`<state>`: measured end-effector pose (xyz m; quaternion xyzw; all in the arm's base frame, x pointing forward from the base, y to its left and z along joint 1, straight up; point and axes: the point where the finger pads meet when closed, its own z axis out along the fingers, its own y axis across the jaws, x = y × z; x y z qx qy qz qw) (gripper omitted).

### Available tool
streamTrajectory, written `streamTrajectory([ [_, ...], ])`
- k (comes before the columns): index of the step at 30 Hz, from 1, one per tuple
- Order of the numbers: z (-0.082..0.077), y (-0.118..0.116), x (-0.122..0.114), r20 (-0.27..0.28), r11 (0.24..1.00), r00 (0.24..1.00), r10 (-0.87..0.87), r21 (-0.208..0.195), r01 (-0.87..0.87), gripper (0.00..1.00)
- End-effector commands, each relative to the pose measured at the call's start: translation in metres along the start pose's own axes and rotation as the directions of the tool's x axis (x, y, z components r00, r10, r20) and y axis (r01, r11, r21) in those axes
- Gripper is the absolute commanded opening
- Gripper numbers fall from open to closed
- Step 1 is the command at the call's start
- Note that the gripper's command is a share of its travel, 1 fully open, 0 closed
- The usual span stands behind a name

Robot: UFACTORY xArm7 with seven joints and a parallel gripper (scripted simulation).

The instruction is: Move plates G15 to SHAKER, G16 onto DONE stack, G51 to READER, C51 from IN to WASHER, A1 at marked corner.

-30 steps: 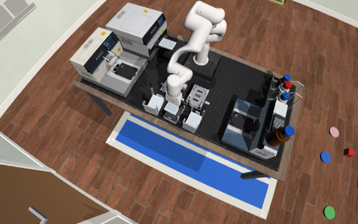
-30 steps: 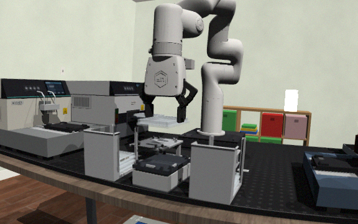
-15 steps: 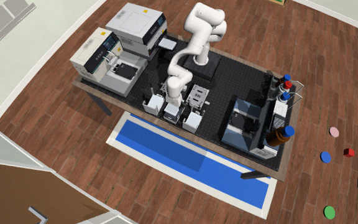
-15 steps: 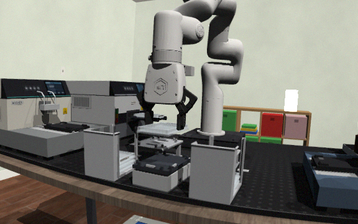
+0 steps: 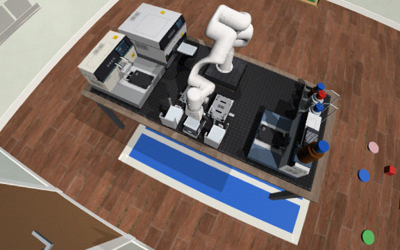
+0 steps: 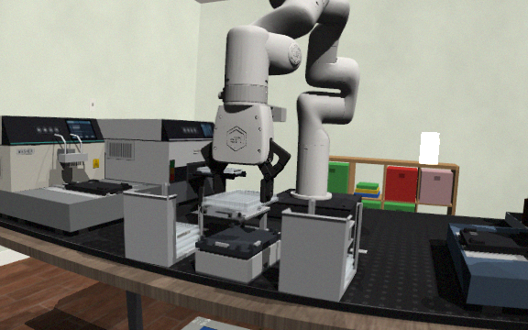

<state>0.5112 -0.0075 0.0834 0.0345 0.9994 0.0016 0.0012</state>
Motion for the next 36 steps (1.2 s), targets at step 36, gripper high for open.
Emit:
streamTrajectory([
  [36, 0.030, 0.000, -0.002, 0.006, 1.000, 1.000, 0.000, -0.001, 0.000, 0.00],
])
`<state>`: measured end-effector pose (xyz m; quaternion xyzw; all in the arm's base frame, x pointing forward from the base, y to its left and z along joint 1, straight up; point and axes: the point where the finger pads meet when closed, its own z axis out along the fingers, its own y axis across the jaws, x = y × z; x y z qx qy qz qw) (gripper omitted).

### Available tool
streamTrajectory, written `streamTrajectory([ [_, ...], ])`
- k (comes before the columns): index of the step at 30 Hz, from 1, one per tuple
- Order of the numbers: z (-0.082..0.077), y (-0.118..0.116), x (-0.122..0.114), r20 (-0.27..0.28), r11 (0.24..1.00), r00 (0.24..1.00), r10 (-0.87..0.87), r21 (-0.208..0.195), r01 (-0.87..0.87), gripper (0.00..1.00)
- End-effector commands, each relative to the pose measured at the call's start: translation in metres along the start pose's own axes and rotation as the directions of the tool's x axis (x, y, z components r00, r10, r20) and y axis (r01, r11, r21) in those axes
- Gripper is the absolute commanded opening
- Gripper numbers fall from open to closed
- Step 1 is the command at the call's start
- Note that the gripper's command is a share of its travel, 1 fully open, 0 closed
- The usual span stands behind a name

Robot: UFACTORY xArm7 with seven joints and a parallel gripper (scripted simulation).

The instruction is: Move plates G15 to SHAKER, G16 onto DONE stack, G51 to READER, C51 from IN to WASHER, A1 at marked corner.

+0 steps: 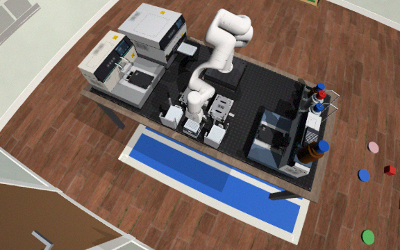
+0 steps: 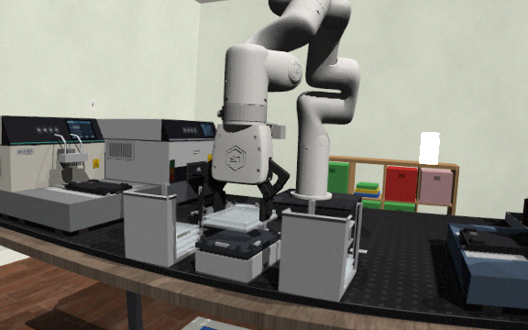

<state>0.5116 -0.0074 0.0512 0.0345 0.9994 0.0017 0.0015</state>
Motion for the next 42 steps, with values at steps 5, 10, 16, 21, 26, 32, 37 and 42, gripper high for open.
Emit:
streamTrajectory([
  [5, -0.002, 0.000, -0.002, 0.005, 1.000, 1.000, 0.000, -0.001, 0.000, 0.00],
  [10, -0.001, 0.000, -0.002, 0.005, 1.000, 1.000, 0.000, -0.001, 0.000, 0.00],
  [16, 0.004, 0.000, -0.002, 0.005, 1.000, 1.000, 0.000, -0.001, 0.000, 0.00],
  [21, 0.011, 0.000, -0.002, 0.005, 1.000, 1.000, 0.000, -0.001, 0.000, 0.00],
  [26, 0.016, 0.000, -0.002, 0.005, 1.000, 1.000, 0.000, -0.001, 0.000, 0.00],
  [32, 0.017, 0.000, -0.002, 0.005, 1.000, 1.000, 0.000, -0.001, 0.000, 0.00],
  [37, 0.016, 0.000, -0.002, 0.005, 1.000, 1.000, 0.000, -0.001, 0.000, 0.00],
  [42, 0.016, 0.000, -0.002, 0.005, 1.000, 1.000, 0.000, -0.001, 0.000, 0.00],
])
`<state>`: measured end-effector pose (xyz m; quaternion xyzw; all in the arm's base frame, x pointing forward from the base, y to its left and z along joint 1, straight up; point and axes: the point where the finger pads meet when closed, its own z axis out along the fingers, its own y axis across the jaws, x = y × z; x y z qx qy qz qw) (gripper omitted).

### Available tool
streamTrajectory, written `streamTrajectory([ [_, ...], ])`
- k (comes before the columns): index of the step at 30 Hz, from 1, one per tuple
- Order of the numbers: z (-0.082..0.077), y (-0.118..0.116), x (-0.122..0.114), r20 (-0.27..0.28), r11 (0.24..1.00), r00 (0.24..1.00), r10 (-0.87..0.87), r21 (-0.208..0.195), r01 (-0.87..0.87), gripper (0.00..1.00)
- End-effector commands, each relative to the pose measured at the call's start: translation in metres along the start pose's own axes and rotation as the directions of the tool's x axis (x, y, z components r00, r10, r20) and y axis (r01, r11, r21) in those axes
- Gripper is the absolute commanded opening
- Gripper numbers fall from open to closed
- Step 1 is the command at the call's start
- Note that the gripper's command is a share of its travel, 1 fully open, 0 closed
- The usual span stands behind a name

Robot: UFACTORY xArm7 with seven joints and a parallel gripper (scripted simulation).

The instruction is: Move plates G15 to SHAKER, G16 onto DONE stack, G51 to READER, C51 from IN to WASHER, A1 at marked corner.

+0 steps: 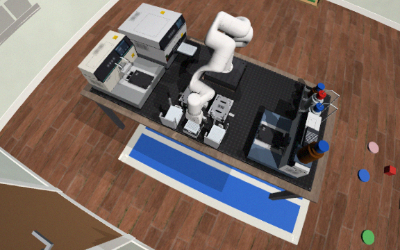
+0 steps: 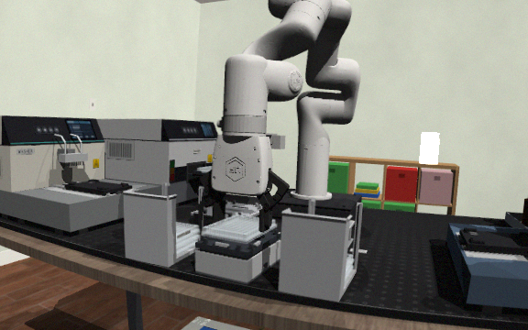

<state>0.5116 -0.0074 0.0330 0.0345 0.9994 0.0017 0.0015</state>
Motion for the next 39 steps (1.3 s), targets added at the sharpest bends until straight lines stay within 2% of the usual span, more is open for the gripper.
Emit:
streamTrajectory([
  [1, -0.0022, 0.0000, -0.0018, 0.005, 1.000, 1.000, 0.000, -0.001, 0.000, 0.00],
  [39, 0.0029, 0.0000, -0.0017, 0.005, 1.000, 1.000, 0.000, -0.001, 0.000, 0.00],
])
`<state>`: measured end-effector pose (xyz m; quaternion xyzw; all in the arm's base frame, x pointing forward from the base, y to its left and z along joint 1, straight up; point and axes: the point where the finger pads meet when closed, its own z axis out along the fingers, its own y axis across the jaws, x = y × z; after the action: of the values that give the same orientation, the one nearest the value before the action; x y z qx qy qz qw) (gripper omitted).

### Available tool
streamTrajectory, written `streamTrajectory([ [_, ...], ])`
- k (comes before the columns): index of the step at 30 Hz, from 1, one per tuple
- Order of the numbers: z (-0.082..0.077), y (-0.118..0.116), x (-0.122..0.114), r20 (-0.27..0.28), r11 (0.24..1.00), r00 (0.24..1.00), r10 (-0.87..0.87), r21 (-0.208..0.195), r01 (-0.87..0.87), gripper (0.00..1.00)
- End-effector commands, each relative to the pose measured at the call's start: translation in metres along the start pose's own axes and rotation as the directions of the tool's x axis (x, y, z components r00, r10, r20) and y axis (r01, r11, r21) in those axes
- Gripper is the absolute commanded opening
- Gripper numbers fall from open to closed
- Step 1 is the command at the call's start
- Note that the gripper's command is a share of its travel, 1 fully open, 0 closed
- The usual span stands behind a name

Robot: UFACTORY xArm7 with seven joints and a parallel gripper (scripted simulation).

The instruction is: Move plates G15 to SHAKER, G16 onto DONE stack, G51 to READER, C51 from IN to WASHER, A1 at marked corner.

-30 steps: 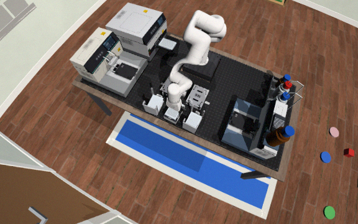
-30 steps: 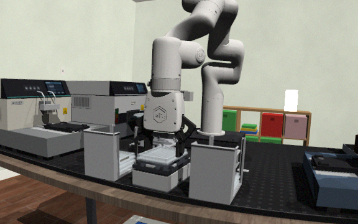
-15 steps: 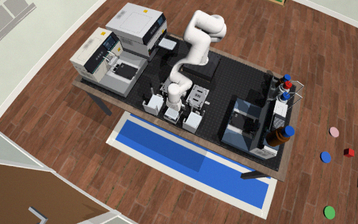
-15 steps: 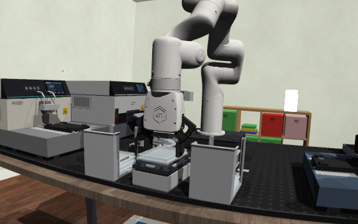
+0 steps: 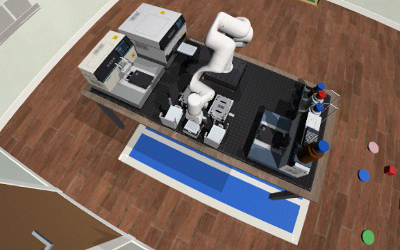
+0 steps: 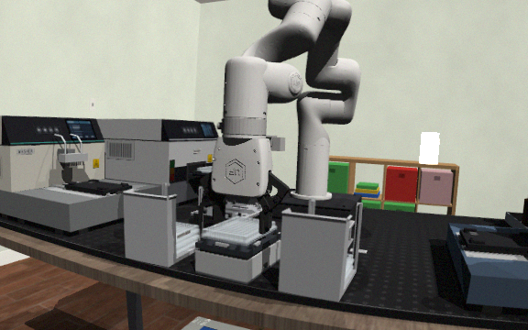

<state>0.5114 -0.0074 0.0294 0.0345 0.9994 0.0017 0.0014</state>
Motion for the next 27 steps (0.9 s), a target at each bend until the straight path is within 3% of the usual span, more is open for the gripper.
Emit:
streamTrajectory([
  [1, -0.0006, 0.0000, -0.0019, 0.005, 1.000, 1.000, 0.000, -0.001, 0.000, 0.00],
  [27, 0.0048, 0.0000, -0.0019, 0.005, 1.000, 1.000, 0.000, -0.001, 0.000, 0.00],
])
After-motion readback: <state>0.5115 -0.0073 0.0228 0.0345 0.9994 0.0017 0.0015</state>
